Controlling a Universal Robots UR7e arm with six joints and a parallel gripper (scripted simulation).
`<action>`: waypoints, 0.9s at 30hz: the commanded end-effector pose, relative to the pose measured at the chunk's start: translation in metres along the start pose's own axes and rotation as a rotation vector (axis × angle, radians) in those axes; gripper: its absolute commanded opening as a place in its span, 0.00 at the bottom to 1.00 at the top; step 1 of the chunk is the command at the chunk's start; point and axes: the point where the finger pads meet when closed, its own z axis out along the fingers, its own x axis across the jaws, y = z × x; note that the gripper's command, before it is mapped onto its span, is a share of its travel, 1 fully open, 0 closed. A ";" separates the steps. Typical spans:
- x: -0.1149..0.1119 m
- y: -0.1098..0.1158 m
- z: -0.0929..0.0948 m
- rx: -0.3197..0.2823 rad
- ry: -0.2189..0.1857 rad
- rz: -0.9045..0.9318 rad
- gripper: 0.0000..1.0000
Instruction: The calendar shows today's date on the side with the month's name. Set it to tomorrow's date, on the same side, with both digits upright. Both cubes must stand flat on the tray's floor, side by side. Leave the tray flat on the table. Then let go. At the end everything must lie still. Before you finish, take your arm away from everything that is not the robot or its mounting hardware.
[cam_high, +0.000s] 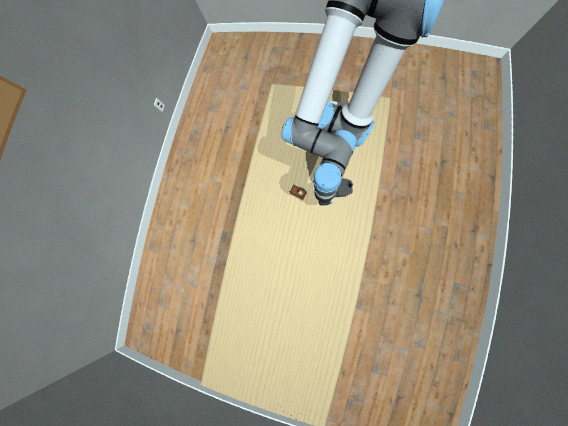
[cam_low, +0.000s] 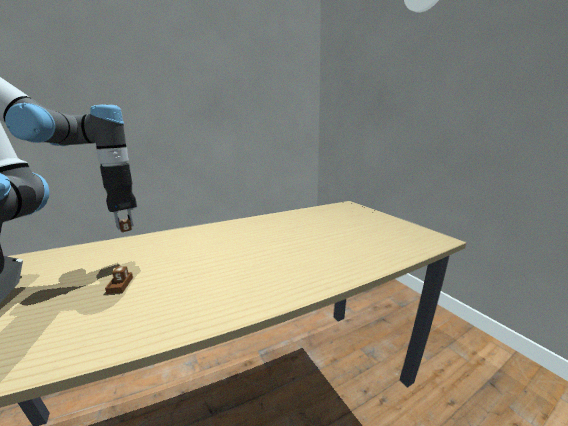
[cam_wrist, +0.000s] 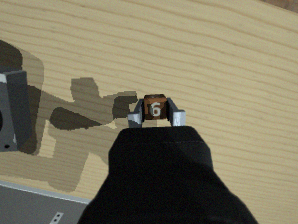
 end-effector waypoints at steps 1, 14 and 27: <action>0.000 0.000 0.000 0.000 0.001 -0.002 0.57; 0.000 0.000 0.002 0.000 0.001 -0.002 0.57; 0.001 0.000 0.032 -0.001 0.001 -0.002 0.57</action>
